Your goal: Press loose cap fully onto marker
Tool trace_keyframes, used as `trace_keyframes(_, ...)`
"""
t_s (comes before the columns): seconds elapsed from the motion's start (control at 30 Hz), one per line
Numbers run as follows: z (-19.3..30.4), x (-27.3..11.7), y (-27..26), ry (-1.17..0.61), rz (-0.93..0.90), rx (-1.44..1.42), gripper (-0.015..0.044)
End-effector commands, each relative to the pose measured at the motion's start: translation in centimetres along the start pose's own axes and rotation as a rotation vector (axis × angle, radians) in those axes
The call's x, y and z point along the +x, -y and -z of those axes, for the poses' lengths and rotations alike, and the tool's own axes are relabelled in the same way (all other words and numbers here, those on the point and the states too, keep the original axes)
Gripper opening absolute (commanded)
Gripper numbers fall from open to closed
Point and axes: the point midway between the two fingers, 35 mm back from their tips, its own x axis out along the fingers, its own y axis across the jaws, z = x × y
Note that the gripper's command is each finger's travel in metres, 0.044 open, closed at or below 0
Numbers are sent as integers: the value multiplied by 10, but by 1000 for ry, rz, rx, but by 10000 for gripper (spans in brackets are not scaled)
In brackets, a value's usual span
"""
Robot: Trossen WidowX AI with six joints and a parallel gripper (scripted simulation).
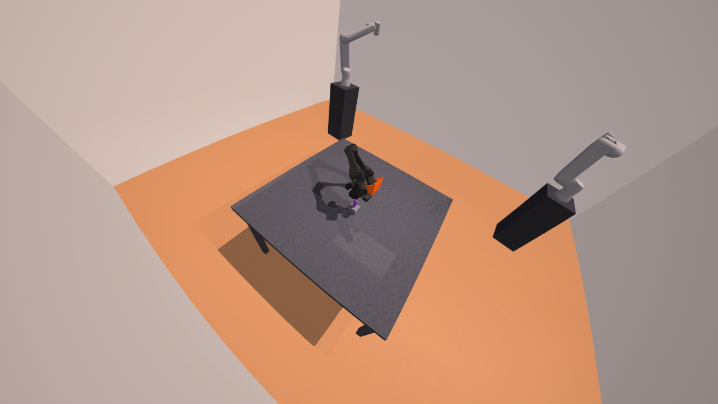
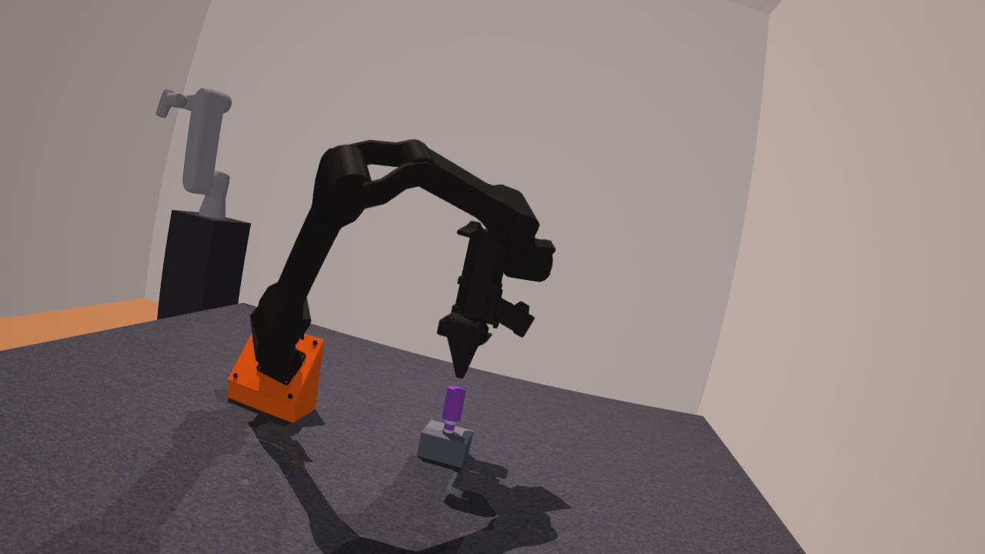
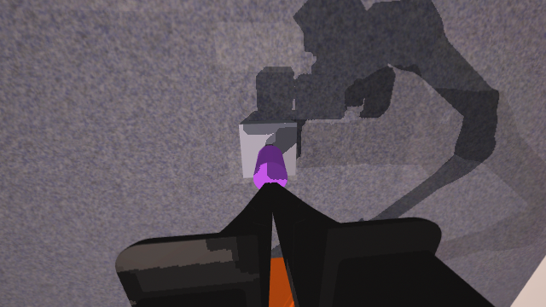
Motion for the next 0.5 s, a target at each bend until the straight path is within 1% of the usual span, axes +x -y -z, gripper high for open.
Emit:
trace_keyframes(0.0, 1, 7, 1, 2, 6, -6, 0)
trace_keyframes(0.47, 0, 27, 1, 2, 7, -6, 0)
